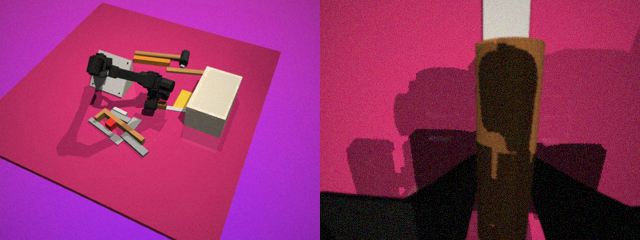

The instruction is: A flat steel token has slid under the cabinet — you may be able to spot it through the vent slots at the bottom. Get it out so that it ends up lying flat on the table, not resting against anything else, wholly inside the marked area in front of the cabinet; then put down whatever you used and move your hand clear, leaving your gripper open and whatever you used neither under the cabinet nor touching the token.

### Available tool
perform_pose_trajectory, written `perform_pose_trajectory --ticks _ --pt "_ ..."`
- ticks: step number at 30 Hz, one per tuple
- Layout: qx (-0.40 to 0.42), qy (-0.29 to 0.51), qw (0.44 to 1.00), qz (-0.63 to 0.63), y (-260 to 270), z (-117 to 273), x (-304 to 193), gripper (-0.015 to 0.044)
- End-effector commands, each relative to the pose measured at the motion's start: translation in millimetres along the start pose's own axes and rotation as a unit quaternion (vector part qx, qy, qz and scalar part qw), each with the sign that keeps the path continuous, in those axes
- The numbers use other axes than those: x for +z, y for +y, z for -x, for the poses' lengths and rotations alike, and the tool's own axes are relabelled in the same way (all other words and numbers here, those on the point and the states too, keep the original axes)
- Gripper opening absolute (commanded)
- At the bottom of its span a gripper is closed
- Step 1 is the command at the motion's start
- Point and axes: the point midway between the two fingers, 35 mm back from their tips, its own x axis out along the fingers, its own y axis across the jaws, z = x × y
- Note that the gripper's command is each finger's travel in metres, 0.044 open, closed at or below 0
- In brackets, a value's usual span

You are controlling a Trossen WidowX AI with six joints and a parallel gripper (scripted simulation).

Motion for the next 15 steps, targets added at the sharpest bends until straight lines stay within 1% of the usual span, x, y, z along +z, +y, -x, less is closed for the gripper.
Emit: perform_pose_trajectory --ticks 1,15 --pt "0.001 0.002 1.000 0.003 -0.1 -0.9 -7.5 0.0000" --pt "0.001 0.003 1.000 0.003 -0.5 -0.9 -23.0 0.0000"
